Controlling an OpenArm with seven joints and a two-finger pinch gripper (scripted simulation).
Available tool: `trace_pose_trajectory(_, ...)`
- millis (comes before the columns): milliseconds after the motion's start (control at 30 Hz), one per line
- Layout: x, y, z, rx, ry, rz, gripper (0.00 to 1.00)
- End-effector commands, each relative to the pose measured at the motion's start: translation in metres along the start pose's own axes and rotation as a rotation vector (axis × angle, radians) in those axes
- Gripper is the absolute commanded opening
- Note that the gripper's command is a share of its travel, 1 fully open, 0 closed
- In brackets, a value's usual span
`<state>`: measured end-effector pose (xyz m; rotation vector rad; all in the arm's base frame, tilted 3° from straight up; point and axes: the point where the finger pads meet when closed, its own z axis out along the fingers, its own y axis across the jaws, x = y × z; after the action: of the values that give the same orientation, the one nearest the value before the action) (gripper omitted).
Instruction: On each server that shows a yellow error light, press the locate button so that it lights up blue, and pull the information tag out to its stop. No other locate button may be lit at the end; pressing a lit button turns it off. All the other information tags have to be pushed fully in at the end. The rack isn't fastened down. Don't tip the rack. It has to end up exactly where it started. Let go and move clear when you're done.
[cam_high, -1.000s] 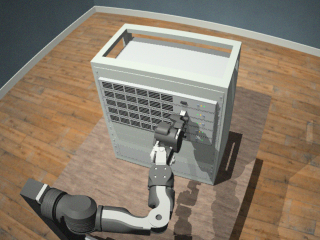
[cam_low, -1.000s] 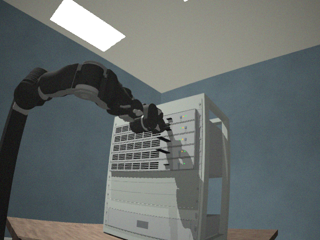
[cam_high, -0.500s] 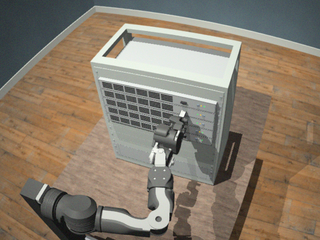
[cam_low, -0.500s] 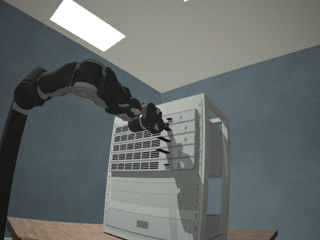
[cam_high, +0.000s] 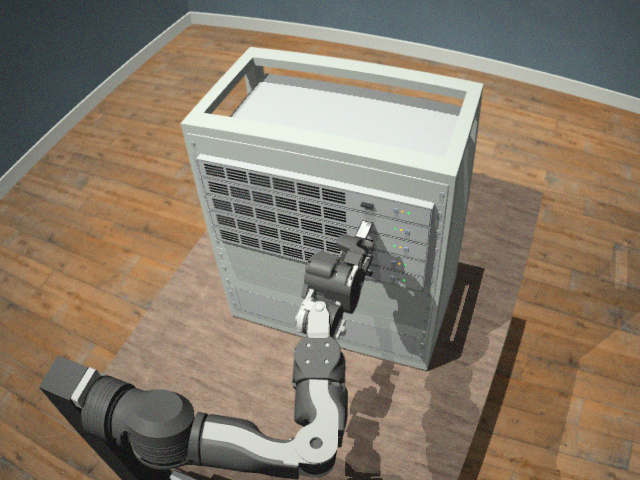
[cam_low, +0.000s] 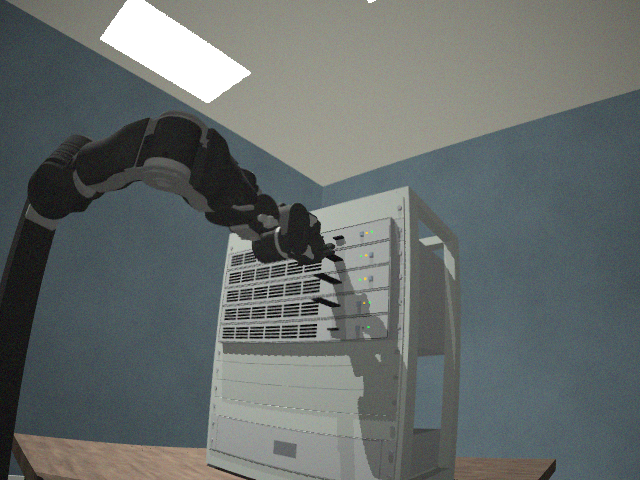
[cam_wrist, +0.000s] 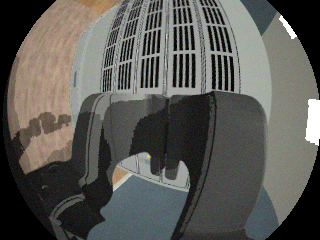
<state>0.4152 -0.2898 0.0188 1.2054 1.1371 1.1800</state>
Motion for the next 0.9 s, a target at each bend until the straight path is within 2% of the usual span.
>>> trace_pose_trajectory(0,0.0040,0.0028,-0.0005,-0.013,0.015,0.001,0.00)
trace_pose_trajectory(500,0.0030,0.0031,-0.0049,-0.013,0.011,-0.001,0.00)
trace_pose_trajectory(533,0.0030,0.0031,-0.0049,-0.013,0.011,-0.001,0.10)
trace_pose_trajectory(867,0.0036,0.0020,-0.0043,-0.008,0.012,0.001,0.10)
